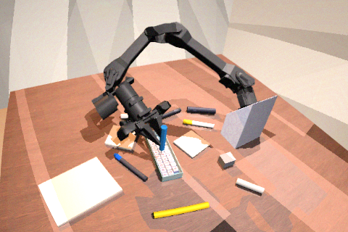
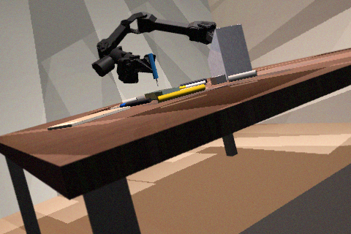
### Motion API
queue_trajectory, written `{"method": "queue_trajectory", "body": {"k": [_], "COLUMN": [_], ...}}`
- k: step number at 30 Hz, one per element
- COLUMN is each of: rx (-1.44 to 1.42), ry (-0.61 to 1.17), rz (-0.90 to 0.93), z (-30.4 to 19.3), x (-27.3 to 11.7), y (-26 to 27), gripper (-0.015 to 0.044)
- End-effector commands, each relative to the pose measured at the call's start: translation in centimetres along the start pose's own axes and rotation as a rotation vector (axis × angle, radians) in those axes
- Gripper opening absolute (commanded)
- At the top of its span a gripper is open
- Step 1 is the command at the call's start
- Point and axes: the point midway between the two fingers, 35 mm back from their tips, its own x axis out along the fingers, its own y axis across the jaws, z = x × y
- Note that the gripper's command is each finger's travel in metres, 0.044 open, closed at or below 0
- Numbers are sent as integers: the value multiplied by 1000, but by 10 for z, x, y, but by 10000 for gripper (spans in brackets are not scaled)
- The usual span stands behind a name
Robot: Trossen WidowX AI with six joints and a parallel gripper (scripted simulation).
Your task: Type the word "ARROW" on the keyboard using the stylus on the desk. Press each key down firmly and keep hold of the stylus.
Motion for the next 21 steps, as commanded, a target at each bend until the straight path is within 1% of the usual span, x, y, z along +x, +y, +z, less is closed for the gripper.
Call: {"method": "queue_trajectory", "body": {"k": [1,11,15,21], "rx": [0,4,4,5], "ry": [0,1,1,1], "rz": [2,2,2,2], "z": [-1,-8,-8,8], "x": [0,3,3,13], "y": [-4,-34,-37,-37], "gripper": [0,0,0,0]}}
